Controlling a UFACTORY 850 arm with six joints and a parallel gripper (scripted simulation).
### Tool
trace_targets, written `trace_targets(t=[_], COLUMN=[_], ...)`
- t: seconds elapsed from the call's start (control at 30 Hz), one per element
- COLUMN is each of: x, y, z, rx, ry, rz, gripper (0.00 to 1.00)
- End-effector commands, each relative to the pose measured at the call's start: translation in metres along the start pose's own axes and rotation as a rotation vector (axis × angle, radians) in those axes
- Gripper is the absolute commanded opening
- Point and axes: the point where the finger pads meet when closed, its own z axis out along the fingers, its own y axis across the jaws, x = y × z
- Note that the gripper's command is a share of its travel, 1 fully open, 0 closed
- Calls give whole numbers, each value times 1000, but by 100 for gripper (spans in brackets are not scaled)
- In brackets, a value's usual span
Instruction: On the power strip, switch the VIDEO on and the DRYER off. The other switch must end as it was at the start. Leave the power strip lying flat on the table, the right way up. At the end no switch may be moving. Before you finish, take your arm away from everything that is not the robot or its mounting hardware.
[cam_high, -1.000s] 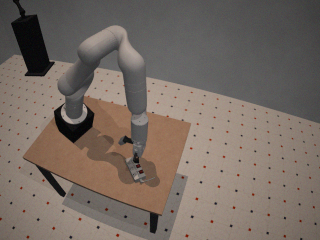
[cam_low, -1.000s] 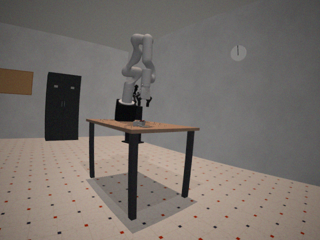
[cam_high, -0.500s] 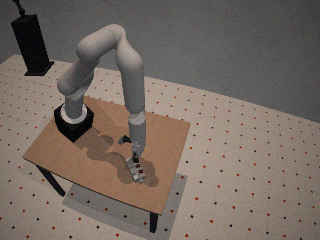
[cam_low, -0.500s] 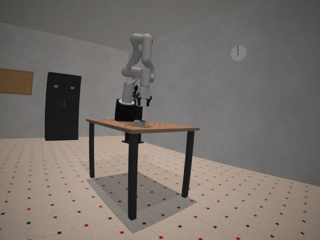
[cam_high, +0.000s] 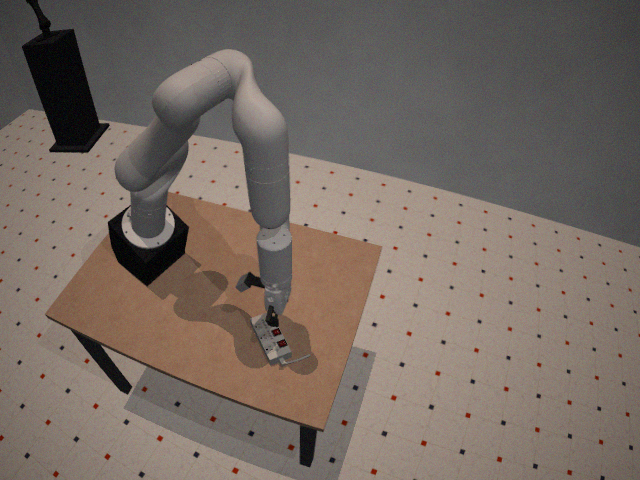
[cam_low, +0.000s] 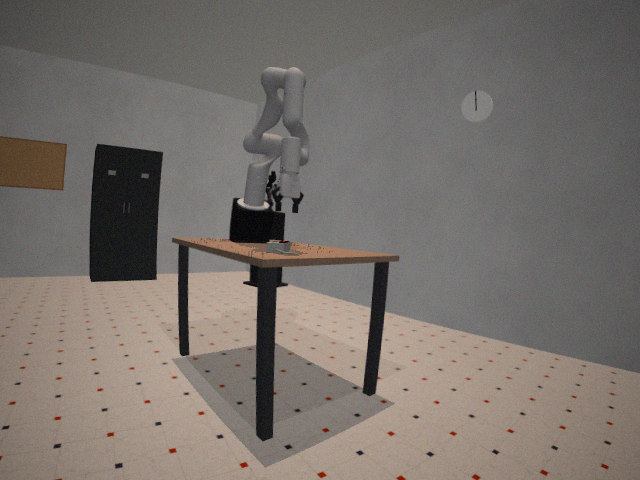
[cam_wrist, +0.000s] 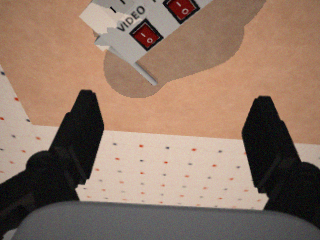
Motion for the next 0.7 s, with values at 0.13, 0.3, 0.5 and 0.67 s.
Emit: trace_targets(t=[0.13,0.3,0.5,0.67], x=[-2,-3,-6,-8], y=[-4,-6,-11,-17], z=[6,10,21,30], rx=[-3,-4,-5,-4], ry=[-1,-1,-3,-2], rz=[-259,-408,-730,-957], gripper=[100,100,100,100])
